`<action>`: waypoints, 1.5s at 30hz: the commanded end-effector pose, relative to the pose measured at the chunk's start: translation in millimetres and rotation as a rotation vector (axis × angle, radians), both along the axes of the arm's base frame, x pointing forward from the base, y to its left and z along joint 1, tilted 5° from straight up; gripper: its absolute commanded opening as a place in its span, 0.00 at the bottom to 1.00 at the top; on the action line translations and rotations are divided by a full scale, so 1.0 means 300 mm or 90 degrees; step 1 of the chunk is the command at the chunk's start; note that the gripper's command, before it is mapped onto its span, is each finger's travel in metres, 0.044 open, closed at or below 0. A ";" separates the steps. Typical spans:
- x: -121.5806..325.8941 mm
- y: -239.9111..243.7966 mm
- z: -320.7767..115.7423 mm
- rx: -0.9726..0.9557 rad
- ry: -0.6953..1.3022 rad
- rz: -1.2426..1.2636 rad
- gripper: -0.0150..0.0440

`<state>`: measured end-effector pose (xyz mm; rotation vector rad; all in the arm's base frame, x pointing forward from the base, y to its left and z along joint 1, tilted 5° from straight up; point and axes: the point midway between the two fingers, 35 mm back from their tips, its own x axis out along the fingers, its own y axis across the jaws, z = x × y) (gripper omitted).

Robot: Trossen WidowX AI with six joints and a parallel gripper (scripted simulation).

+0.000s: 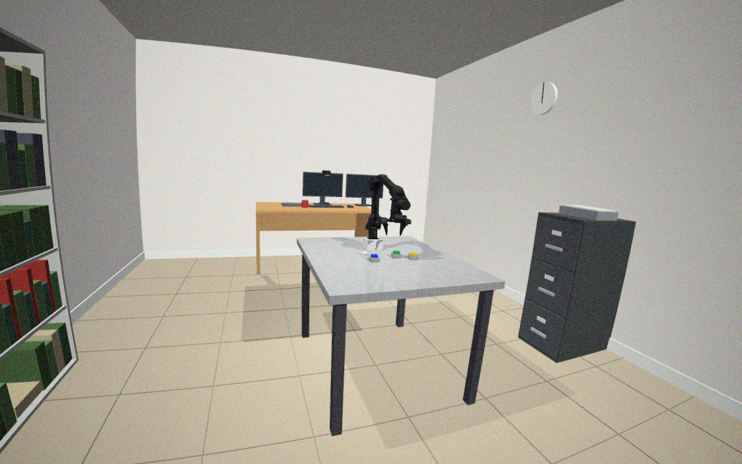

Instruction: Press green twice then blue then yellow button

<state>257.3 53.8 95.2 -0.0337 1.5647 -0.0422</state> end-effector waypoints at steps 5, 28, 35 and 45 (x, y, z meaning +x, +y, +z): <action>-0.048 0.107 -0.042 0.029 0.037 0.045 0.93; -0.060 0.105 -0.248 0.029 0.037 0.045 0.29; -0.060 0.105 -0.252 0.029 0.037 0.045 0.29; -0.061 0.106 -0.305 0.029 0.037 0.045 0.29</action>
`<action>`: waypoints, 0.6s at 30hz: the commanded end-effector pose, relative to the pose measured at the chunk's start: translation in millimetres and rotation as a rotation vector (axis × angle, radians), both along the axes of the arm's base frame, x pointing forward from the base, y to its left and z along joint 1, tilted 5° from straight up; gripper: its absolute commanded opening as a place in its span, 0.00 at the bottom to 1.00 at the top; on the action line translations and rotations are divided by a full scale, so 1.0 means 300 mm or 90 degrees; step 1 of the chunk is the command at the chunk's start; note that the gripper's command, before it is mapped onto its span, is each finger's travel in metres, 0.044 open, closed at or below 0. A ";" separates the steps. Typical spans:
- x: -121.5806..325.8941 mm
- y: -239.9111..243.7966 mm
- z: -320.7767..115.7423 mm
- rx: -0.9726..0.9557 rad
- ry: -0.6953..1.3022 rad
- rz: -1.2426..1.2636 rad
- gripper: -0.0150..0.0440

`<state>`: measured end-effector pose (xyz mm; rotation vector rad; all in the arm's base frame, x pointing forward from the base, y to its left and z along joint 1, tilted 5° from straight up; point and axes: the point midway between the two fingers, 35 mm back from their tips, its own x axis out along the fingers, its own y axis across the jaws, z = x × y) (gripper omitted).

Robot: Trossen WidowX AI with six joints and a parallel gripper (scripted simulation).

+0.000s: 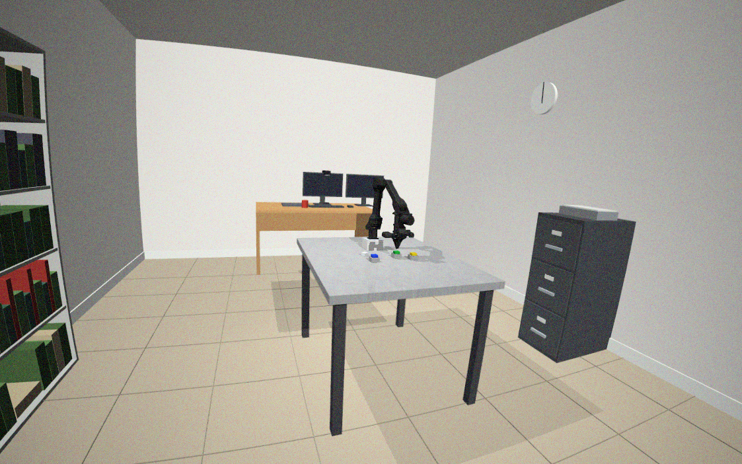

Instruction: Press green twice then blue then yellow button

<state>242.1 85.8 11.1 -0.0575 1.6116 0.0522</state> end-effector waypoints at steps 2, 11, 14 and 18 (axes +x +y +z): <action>-0.011 -0.001 -0.035 0.000 0.006 -0.002 0.29; -0.015 -0.002 -0.081 0.000 0.006 -0.002 0.29; -0.016 -0.002 -0.085 0.000 0.006 -0.002 0.29; -0.016 -0.002 -0.085 0.000 0.006 -0.002 0.29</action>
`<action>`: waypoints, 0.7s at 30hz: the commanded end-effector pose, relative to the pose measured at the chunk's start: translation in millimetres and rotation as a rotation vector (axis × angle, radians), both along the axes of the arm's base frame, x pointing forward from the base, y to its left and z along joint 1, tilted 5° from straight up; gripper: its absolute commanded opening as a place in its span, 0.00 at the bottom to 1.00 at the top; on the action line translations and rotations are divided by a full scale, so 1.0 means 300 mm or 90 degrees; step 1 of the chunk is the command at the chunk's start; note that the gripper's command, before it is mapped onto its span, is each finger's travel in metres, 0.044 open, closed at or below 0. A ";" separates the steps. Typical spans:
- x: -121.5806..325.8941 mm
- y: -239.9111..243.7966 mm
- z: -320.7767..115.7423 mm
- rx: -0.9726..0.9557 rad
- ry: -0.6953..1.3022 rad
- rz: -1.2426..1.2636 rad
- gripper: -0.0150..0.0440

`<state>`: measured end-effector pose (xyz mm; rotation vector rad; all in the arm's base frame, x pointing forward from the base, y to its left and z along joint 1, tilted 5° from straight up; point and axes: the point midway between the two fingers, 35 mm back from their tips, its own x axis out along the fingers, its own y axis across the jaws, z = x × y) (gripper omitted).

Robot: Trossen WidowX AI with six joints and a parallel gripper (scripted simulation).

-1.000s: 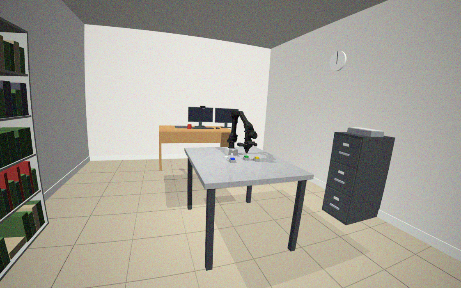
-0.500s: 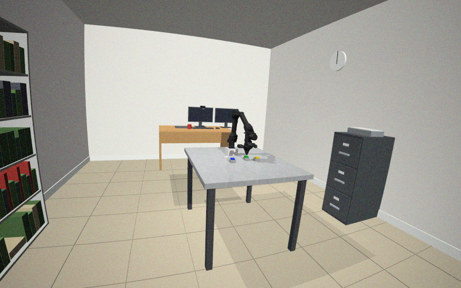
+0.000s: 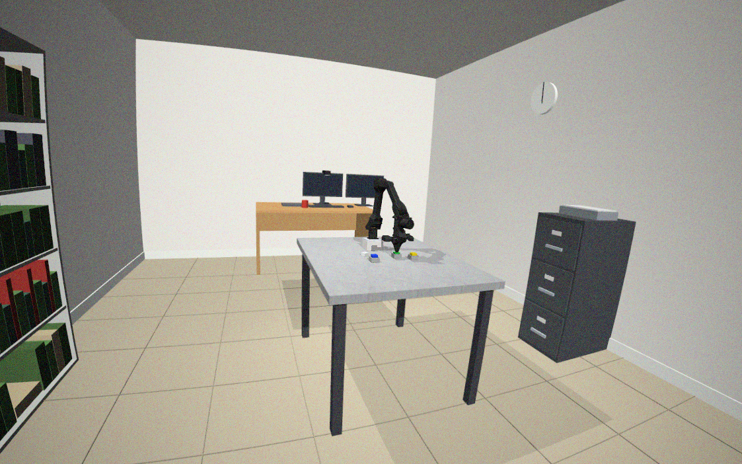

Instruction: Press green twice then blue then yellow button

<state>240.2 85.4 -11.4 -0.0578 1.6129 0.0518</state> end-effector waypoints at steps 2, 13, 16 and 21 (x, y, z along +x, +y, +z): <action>-0.009 -0.001 -0.010 0.001 0.005 -0.002 0.29; -0.009 -0.001 -0.010 0.001 0.005 -0.002 0.29; 0.000 0.000 0.071 0.000 0.003 -0.002 0.29; -0.003 0.000 0.107 0.001 0.005 -0.002 0.29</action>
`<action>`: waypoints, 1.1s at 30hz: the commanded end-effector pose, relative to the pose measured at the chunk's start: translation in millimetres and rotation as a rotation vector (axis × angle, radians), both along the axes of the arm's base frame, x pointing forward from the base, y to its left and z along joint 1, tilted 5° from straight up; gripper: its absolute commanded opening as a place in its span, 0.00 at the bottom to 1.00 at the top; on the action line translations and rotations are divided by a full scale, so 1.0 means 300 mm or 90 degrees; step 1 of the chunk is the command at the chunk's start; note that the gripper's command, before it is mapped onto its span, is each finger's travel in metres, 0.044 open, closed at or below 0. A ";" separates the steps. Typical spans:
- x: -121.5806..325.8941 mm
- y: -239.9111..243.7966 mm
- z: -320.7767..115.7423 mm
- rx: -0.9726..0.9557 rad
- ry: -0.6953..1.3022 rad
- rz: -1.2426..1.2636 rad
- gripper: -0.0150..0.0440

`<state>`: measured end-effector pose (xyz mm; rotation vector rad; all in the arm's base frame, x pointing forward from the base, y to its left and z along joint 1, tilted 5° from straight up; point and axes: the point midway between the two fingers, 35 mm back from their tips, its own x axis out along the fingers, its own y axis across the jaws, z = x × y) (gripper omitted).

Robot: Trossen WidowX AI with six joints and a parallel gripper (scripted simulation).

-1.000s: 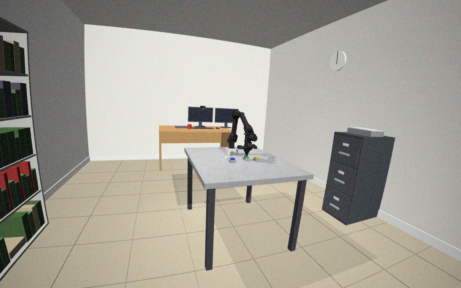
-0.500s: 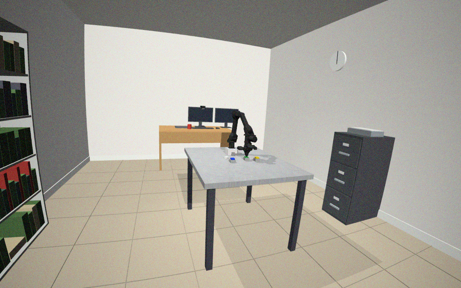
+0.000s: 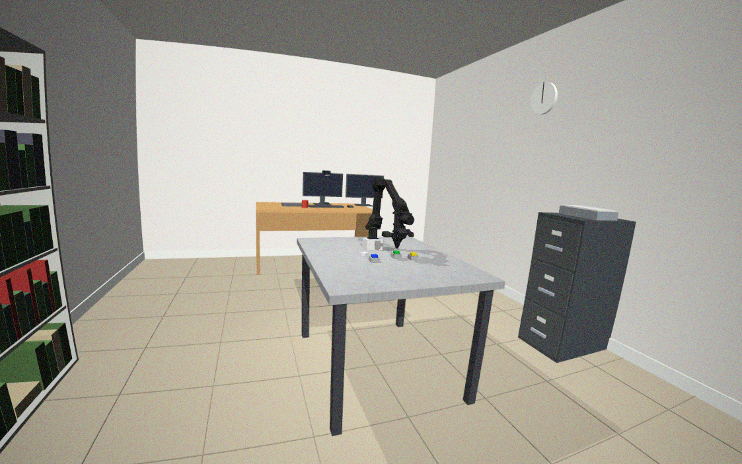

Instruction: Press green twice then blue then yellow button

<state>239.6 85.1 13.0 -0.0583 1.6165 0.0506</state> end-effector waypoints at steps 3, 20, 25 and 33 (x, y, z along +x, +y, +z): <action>0.000 0.001 0.022 0.001 0.003 -0.002 0.29; -0.005 0.001 -0.068 0.001 0.003 -0.002 0.29; -0.007 0.000 -0.090 0.001 0.003 -0.002 0.29; -0.007 0.000 -0.091 0.001 0.003 -0.002 0.29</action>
